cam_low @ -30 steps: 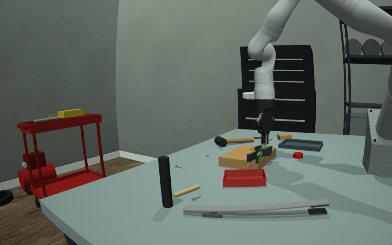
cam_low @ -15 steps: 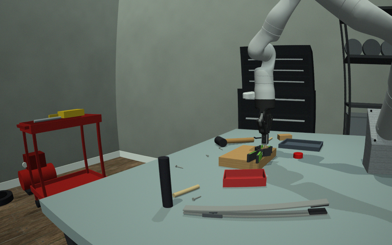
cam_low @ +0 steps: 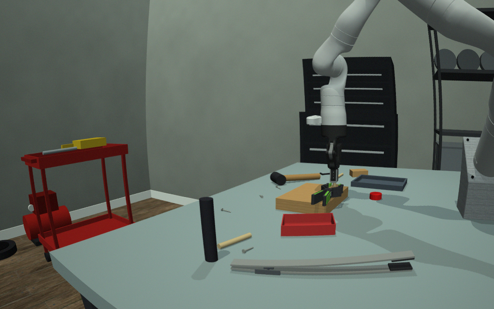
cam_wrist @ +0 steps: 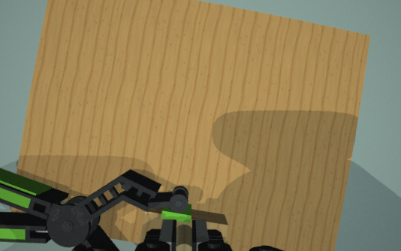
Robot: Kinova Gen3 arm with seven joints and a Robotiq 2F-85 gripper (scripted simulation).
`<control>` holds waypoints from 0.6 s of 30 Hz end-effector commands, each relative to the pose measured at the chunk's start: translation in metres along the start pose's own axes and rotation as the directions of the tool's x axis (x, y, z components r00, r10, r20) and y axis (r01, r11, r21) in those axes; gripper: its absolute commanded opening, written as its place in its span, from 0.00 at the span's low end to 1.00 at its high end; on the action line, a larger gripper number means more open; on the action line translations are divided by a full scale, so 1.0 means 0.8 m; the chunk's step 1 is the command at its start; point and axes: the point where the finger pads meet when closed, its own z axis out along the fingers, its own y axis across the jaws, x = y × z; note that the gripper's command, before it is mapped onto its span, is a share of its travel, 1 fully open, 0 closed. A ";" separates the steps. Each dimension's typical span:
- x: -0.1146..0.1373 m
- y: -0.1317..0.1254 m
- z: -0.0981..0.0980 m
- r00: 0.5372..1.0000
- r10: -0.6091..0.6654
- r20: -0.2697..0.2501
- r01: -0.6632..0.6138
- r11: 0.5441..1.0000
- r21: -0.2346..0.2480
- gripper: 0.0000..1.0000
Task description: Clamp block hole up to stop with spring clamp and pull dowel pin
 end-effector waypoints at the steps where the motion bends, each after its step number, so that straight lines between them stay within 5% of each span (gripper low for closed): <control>1: 0.004 0.006 -0.002 1.000 -0.029 -0.012 0.029 1.000 -0.008 0.10; 18: 0.004 0.006 -0.003 0.986 -0.169 -0.011 0.169 0.986 -0.010 0.10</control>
